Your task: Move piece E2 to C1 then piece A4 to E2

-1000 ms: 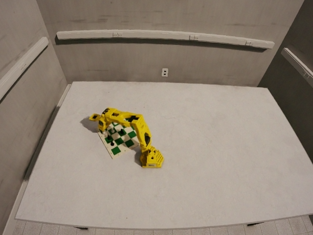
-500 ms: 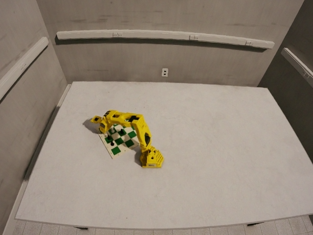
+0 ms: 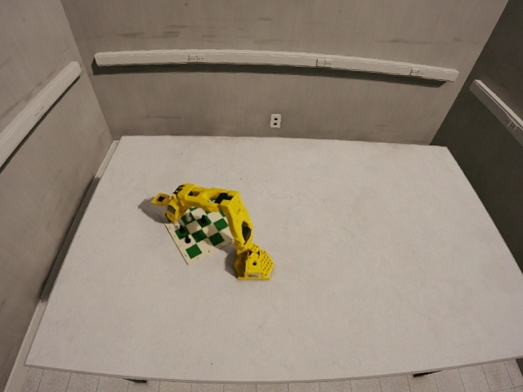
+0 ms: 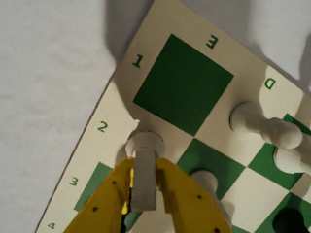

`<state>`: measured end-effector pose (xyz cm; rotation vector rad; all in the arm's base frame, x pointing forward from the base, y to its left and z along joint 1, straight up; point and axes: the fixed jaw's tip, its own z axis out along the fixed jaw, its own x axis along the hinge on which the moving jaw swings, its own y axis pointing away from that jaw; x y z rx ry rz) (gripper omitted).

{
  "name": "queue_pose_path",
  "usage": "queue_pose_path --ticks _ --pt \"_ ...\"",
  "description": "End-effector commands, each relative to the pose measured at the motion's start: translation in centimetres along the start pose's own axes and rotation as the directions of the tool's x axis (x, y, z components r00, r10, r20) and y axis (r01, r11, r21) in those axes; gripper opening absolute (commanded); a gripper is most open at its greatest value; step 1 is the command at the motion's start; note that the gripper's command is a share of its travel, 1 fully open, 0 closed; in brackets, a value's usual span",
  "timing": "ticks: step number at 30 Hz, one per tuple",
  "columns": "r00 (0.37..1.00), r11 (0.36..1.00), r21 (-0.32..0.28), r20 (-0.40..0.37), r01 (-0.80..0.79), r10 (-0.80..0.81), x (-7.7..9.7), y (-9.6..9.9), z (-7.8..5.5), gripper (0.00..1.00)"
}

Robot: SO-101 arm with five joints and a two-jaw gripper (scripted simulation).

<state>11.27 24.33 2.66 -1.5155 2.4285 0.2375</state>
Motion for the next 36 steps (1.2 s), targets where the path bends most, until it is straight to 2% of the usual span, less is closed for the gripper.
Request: queue_pose_path --ticks 1,18,36 --pt "1.000 1.000 -0.003 -0.024 0.010 -0.010 0.57 0.22 0.32 0.00" --pt "1.000 1.000 -0.003 -0.024 0.009 -0.009 0.54 0.20 0.18 0.00" --pt "1.000 1.000 -0.003 -0.024 0.009 -0.009 0.54 0.20 0.18 0.13"
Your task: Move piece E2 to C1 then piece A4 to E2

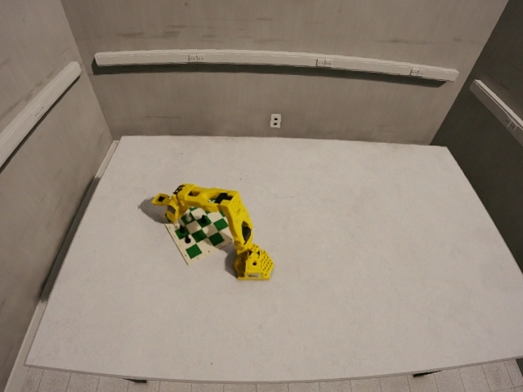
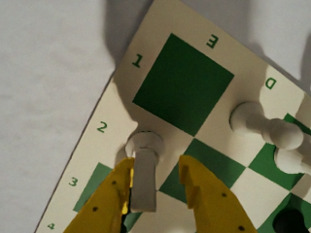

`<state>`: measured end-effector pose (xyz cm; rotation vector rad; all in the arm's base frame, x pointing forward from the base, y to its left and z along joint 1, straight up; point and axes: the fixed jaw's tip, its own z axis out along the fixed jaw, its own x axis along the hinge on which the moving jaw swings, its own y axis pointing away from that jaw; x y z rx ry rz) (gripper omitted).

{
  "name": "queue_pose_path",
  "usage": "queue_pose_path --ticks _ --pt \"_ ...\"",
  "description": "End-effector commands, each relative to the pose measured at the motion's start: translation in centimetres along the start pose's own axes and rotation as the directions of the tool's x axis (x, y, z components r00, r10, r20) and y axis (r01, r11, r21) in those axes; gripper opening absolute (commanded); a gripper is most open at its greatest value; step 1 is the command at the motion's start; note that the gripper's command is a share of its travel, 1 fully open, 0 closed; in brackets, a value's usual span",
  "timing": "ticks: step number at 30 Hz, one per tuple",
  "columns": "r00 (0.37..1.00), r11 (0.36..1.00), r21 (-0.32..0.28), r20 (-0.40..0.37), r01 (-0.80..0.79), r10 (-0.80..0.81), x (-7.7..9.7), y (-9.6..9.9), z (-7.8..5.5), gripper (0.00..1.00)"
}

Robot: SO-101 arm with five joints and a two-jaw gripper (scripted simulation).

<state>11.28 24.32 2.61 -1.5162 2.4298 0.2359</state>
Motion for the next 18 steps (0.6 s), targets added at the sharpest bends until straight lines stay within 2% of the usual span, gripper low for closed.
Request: queue_pose_path --ticks 1,18 --pt "1.000 1.000 -0.003 -0.023 0.009 -0.009 0.52 0.21 0.13 0.13" --pt "1.000 1.000 -0.008 -0.023 0.009 -0.009 0.53 0.64 0.13 0.13"
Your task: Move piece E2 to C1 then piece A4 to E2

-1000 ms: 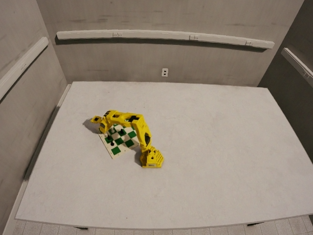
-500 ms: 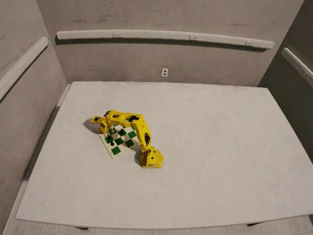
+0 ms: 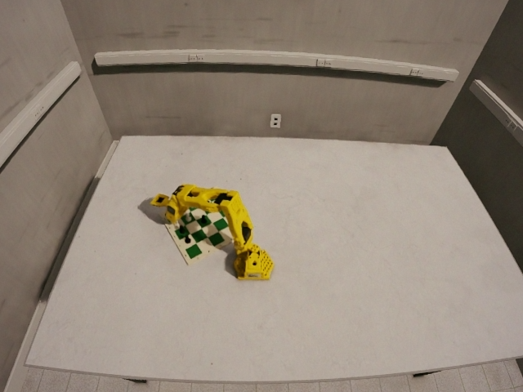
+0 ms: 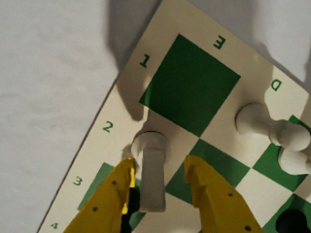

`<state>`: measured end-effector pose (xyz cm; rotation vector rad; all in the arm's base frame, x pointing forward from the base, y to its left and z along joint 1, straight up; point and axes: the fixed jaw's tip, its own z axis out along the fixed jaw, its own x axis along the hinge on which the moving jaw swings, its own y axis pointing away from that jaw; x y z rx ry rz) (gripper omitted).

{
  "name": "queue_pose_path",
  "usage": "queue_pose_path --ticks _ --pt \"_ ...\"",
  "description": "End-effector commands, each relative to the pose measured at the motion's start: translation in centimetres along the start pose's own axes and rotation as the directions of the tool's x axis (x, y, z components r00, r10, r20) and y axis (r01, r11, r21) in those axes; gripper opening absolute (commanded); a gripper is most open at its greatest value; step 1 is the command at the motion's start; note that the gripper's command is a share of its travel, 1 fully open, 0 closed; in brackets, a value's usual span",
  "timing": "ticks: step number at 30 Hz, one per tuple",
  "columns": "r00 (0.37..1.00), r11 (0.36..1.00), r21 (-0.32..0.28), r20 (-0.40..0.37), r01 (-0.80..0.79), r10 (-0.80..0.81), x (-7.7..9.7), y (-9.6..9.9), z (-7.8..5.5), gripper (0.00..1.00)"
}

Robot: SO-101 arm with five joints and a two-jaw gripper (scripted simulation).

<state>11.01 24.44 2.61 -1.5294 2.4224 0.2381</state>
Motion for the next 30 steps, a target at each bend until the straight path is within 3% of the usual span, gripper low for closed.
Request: queue_pose_path --ticks 1,30 --pt "1.000 1.000 -0.005 -0.023 -0.001 0.001 0.52 0.37 0.13 0.13" --pt "1.000 1.000 -0.007 -0.023 0.004 -0.004 0.57 0.51 -0.20 0.13"
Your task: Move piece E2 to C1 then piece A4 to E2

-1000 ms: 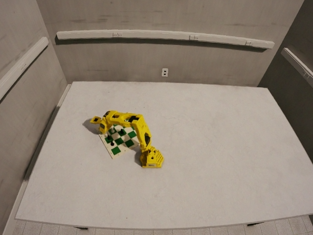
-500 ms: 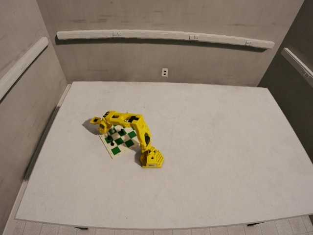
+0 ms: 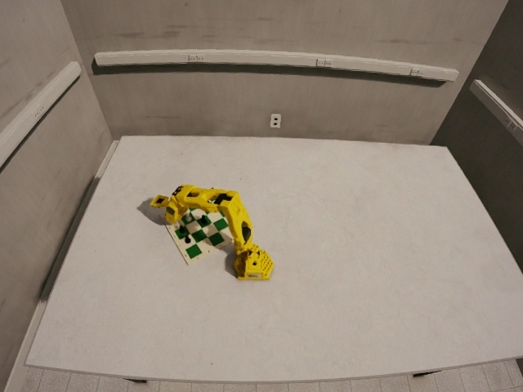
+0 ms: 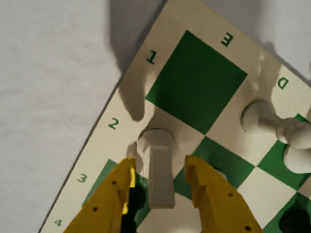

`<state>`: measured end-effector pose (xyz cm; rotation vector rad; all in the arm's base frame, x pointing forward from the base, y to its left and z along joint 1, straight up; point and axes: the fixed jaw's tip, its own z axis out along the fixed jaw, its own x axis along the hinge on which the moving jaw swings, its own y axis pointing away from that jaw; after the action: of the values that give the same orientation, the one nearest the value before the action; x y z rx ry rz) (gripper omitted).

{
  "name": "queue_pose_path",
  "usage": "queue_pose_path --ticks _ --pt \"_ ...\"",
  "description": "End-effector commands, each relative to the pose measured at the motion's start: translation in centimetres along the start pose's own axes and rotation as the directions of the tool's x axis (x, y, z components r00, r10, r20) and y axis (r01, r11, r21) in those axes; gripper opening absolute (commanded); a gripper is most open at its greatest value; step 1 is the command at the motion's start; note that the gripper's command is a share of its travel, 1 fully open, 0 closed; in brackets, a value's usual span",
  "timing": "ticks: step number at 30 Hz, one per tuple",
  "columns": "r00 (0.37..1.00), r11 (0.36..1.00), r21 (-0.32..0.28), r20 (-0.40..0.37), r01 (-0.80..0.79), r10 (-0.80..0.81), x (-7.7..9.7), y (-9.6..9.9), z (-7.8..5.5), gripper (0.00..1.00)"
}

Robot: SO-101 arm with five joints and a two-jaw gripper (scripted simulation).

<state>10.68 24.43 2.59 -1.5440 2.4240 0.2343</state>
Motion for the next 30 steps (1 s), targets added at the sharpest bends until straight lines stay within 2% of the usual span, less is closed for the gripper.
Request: queue_pose_path --ticks 1,15,30 --pt "1.000 1.000 -0.003 -0.014 -0.003 0.003 0.4 0.2 -0.2 0.13" --pt "1.000 1.000 -0.003 -0.014 -0.003 0.003 0.3 0.2 -0.6 0.13" --pt "1.000 1.000 -0.003 -0.013 -0.003 0.003 -0.6 0.2 -3.5 0.13"
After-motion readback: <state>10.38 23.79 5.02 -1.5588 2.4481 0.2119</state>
